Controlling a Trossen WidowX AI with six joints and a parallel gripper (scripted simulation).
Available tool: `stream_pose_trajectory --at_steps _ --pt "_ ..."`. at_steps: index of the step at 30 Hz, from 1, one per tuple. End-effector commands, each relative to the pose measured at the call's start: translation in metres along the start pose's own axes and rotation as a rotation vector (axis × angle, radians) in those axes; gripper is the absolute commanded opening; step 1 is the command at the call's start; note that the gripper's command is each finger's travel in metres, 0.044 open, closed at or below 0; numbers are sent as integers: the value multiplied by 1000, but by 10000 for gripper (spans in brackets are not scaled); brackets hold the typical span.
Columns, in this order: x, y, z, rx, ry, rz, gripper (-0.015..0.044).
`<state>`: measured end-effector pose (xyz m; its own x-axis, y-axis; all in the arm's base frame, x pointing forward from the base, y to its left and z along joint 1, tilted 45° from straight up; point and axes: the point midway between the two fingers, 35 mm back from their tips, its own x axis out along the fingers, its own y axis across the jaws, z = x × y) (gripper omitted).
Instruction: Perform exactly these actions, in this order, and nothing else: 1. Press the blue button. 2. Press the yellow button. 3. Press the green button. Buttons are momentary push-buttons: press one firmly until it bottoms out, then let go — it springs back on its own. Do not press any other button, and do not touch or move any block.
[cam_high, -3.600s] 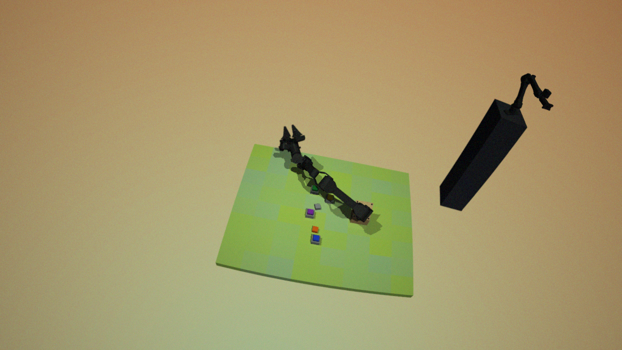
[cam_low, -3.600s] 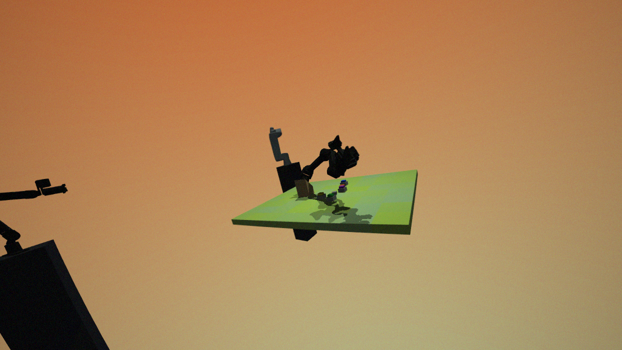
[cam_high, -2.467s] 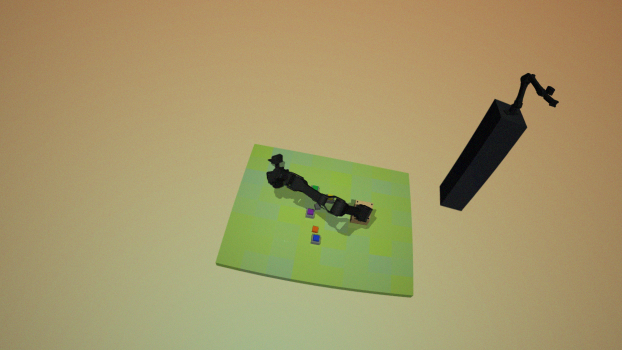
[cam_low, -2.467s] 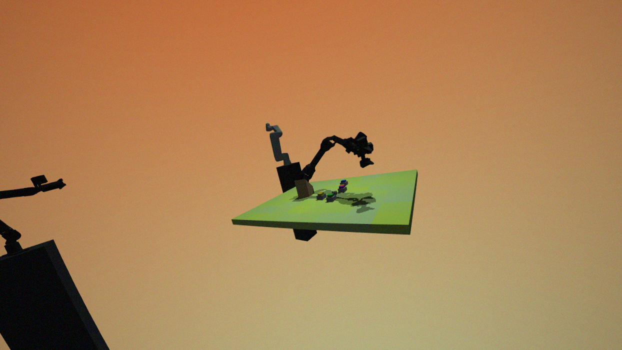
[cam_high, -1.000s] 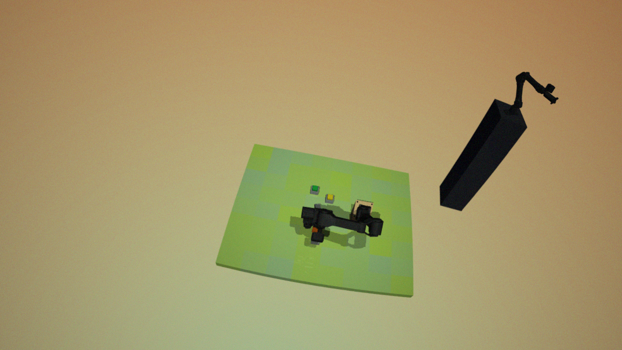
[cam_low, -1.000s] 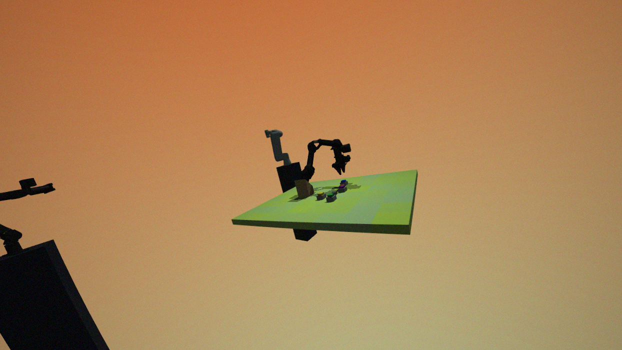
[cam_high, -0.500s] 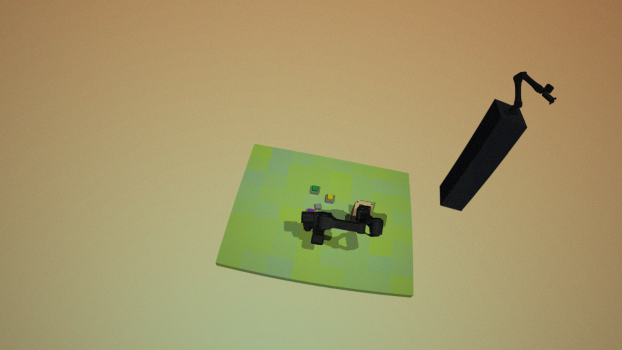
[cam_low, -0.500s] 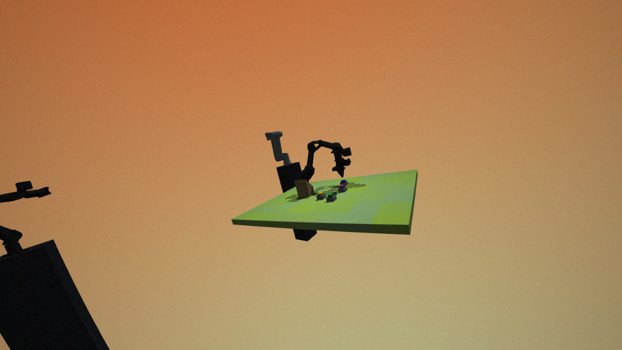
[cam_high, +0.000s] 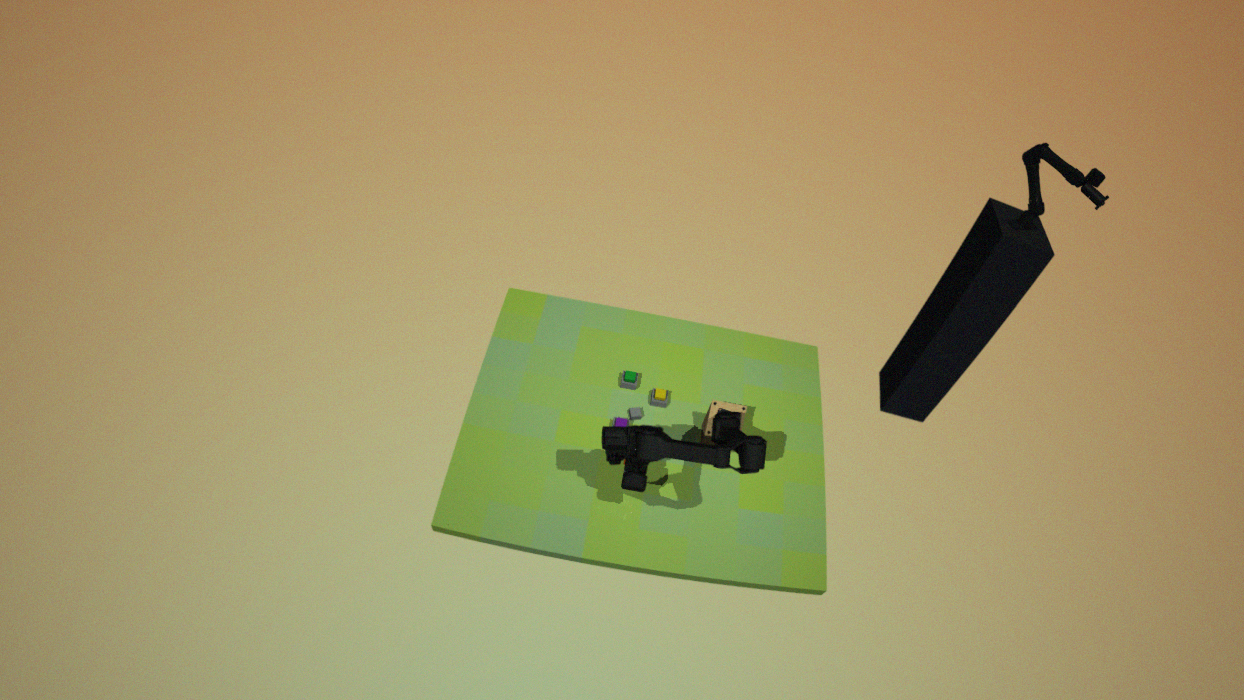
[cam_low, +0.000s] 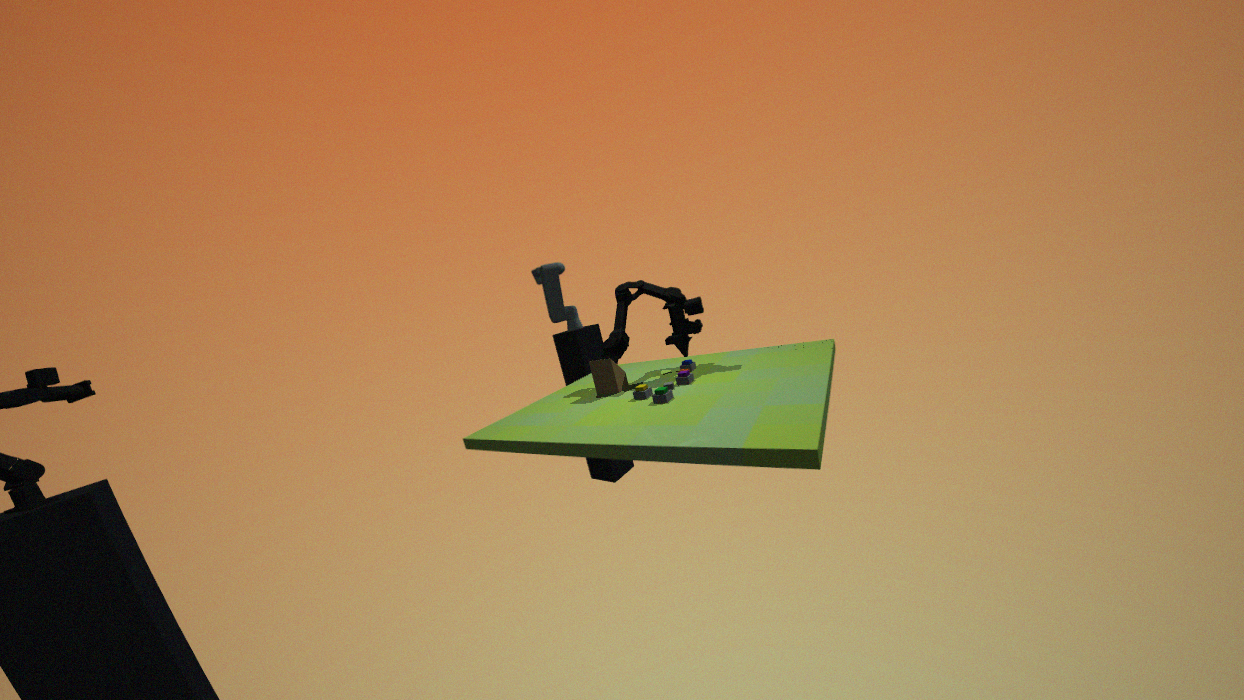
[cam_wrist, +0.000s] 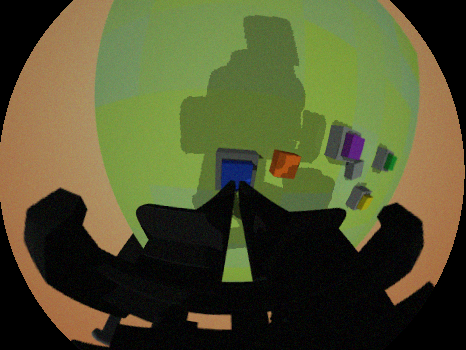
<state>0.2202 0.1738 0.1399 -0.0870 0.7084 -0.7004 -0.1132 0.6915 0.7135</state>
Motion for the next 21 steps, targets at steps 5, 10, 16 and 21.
stream_pose_trajectory --at_steps 5,10,16,21 --pt "14 -1 -1 4 2 -2 20" --pt "22 -1 -1 4 2 -1 20" --pt "23 -1 -1 4 2 -1 20" --pt "23 -1 -1 4 2 -1 20"
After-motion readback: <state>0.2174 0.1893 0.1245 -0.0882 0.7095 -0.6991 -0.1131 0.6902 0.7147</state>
